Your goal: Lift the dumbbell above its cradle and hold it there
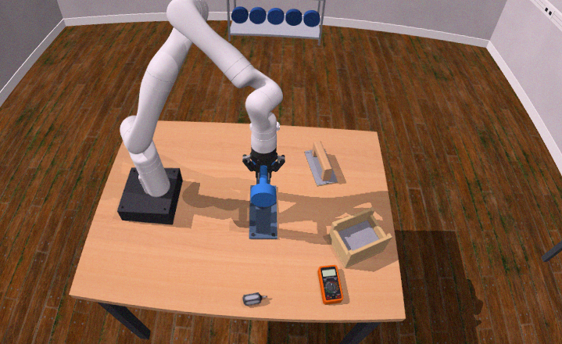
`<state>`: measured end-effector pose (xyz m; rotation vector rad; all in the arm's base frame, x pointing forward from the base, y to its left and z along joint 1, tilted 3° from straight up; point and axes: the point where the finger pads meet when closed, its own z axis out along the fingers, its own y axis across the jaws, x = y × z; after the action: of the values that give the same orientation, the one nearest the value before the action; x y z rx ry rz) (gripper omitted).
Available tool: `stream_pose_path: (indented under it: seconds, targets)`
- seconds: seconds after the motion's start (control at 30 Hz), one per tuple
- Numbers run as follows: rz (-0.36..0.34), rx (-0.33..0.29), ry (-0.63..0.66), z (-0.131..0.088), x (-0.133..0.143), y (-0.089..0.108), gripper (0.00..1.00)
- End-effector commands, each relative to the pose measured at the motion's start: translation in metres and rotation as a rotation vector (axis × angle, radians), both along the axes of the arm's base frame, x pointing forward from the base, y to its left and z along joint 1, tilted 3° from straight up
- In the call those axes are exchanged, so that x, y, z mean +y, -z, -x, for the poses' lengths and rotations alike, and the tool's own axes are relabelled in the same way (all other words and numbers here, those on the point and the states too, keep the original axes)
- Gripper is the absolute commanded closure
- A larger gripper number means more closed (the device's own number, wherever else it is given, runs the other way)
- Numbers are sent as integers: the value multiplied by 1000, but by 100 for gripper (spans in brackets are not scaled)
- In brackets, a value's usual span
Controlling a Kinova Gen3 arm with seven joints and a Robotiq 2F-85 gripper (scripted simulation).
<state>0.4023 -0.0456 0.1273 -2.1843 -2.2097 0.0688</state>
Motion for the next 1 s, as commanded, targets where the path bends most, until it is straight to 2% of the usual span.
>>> stream_pose_path:
  seconds: [0.0, 0.63, 0.97]
  targets:
    - [4, -11, -4, -5, -1, 1, 90]
    - [4, -11, -4, -5, -1, 0, 90]
    - [4, -11, -4, -5, -1, -8, 90]
